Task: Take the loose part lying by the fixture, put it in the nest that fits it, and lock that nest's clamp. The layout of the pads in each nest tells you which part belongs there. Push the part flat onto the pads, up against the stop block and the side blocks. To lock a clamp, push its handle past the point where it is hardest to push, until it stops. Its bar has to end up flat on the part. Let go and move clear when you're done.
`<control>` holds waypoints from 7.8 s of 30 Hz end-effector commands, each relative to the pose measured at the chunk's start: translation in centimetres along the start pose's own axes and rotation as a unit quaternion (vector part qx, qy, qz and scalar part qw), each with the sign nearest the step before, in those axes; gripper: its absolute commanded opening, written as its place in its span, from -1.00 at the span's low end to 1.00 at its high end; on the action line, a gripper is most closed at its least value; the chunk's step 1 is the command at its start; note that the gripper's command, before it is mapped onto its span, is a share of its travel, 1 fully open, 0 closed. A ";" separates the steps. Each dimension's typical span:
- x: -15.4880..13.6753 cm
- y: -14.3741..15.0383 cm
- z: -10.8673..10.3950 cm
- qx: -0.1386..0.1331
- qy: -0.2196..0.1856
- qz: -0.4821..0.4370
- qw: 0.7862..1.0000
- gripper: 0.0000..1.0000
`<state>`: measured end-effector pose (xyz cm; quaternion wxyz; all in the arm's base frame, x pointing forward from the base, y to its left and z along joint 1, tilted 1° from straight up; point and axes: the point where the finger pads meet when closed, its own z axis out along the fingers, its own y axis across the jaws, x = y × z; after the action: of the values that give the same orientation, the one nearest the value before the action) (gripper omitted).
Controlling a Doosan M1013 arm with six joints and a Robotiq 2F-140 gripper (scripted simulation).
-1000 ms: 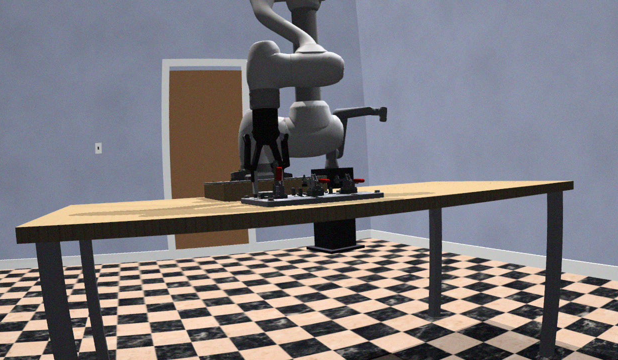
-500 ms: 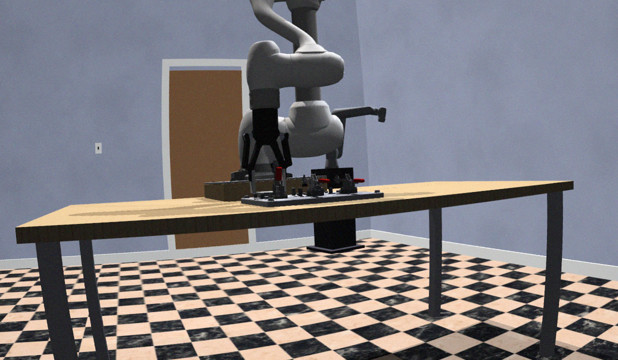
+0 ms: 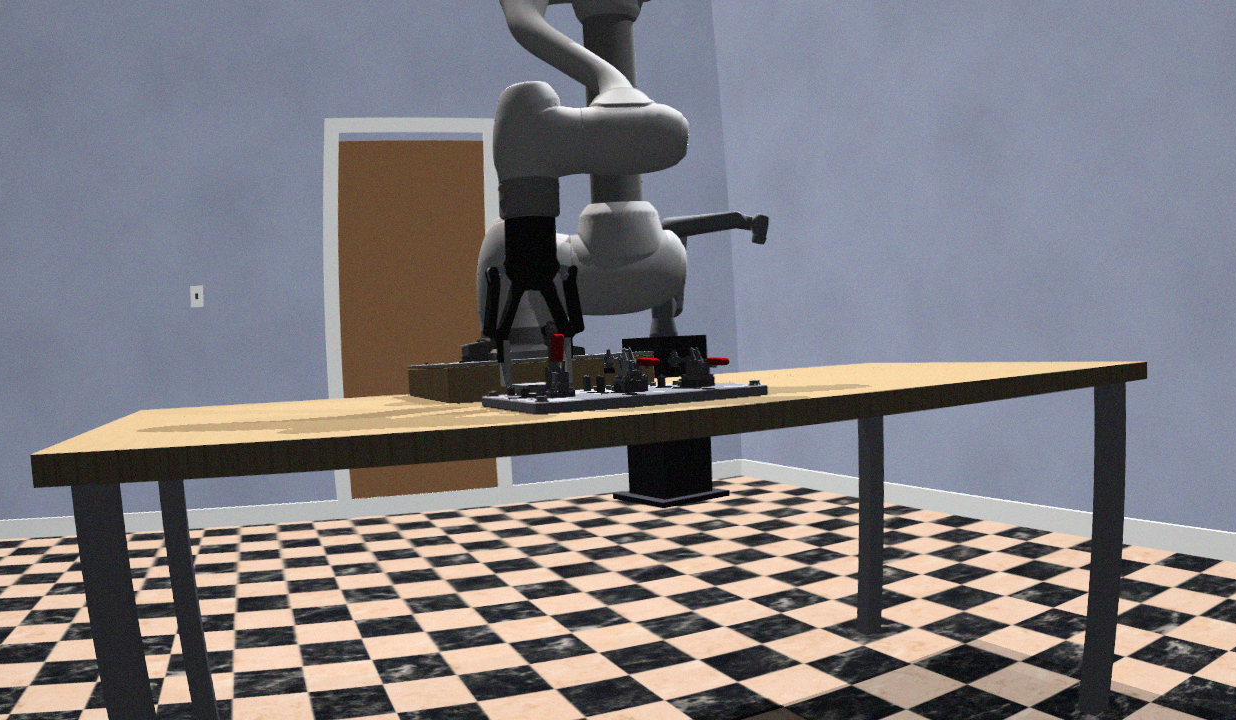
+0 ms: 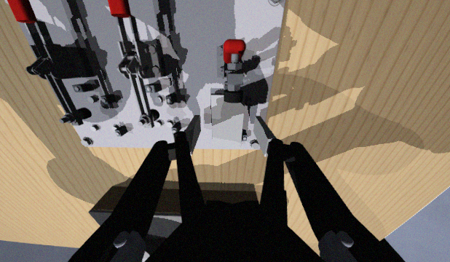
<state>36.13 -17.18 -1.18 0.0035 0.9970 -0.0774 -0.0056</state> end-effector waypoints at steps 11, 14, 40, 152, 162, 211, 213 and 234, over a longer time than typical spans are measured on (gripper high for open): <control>-0.2 0.0 -0.7 0.000 0.000 0.001 1.000 0.25; -0.2 0.0 -1.6 0.000 0.000 0.001 1.000 0.25; -0.2 0.0 -5.8 0.000 0.000 0.001 1.000 0.25; -6.9 0.0 -1.6 0.000 0.000 0.001 1.000 -0.80; -6.9 0.0 -0.5 0.000 0.000 0.001 1.000 -0.80; -7.1 0.0 0.2 0.000 0.000 0.000 1.000 -0.80; -7.1 0.0 0.2 0.000 0.000 0.000 1.000 -0.80; -6.3 0.0 0.2 0.000 0.000 0.000 1.000 -0.80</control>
<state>29.31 -16.00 -1.38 0.0017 0.9970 -0.0774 -0.0082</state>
